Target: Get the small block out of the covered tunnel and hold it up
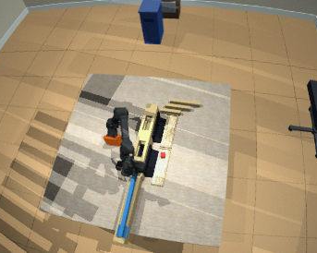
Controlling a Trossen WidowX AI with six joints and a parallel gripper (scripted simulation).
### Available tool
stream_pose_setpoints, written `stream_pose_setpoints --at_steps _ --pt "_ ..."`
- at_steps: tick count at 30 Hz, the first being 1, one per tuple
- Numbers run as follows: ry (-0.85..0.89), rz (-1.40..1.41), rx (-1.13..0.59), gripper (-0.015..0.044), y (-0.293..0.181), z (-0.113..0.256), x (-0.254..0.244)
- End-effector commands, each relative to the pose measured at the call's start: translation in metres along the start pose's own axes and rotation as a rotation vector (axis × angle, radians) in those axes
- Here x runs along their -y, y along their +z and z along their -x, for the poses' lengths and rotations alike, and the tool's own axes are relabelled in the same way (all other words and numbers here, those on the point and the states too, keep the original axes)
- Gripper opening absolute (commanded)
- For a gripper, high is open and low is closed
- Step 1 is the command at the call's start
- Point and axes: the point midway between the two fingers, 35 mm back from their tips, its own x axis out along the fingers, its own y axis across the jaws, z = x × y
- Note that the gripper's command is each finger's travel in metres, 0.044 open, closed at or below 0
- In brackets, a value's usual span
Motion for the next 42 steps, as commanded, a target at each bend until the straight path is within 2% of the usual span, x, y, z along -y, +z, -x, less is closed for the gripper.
stream_pose_setpoints --at_steps 1,8,9,14,18,35,42 --pt "0.001 0.001 0.002 0.0263 0.002 0.006 -0.002" --pt "0.003 -0.002 0.003 0.044 0.007 0.035 -0.007" --pt "0.003 -0.002 0.003 0.044 0.008 0.037 -0.007" --pt "0.004 -0.002 0.002 0.044 -0.004 0.003 -0.001" --pt "0.003 -0.002 0.002 0.044 -0.005 0.002 -0.001" --pt "-0.006 0.001 -0.003 0.0 -0.003 0.003 -0.001" --pt "-0.006 0.001 -0.003 0.0 -0.003 0.003 -0.001"
